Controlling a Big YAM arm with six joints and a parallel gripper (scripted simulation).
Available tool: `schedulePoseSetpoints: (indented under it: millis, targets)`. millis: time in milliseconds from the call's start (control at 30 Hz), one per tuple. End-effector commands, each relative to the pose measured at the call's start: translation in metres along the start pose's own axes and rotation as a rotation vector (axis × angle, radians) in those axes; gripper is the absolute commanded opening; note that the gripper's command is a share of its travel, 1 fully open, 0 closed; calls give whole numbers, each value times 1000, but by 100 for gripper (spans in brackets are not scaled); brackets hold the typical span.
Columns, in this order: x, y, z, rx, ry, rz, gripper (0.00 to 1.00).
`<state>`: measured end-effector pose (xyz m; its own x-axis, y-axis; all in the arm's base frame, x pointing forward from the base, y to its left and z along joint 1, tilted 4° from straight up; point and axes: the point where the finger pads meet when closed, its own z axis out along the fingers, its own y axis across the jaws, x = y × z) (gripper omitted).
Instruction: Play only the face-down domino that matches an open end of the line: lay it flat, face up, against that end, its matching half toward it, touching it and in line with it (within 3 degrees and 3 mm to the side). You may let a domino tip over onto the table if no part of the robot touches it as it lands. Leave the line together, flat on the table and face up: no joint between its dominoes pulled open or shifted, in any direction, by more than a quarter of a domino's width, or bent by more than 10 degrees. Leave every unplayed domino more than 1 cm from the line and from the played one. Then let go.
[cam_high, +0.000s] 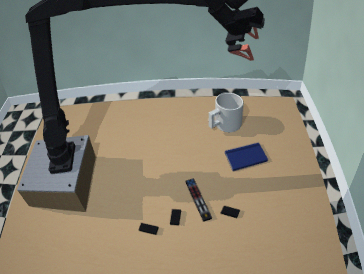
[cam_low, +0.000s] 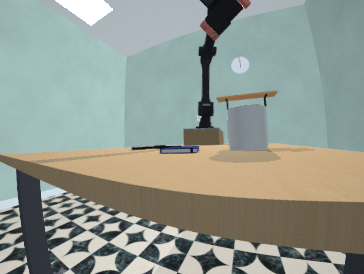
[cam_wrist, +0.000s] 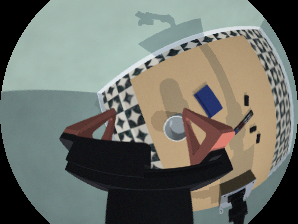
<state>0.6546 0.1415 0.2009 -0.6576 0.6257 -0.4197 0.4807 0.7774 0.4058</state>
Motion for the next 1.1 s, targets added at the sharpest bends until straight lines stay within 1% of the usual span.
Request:
schedulePoseSetpoints:
  millis: [0,200,433,467,767,1000,1033,1067]
  targets:
    - [-6,7,-4,-17,-12,-5,100]
    - [-15,15,-12,-42,-32,-19,100]
    - [-15,15,-12,-42,-32,-19,100]
    - [-8,4,-10,-22,-21,-20,100]
    - [-48,12,-61,-134,-154,-120,100]
    - [-48,12,-61,-134,-154,-120,100]
    - [-34,1,-47,-99,-118,-99,100]
    - [-36,2,-49,-102,-122,-101,100]
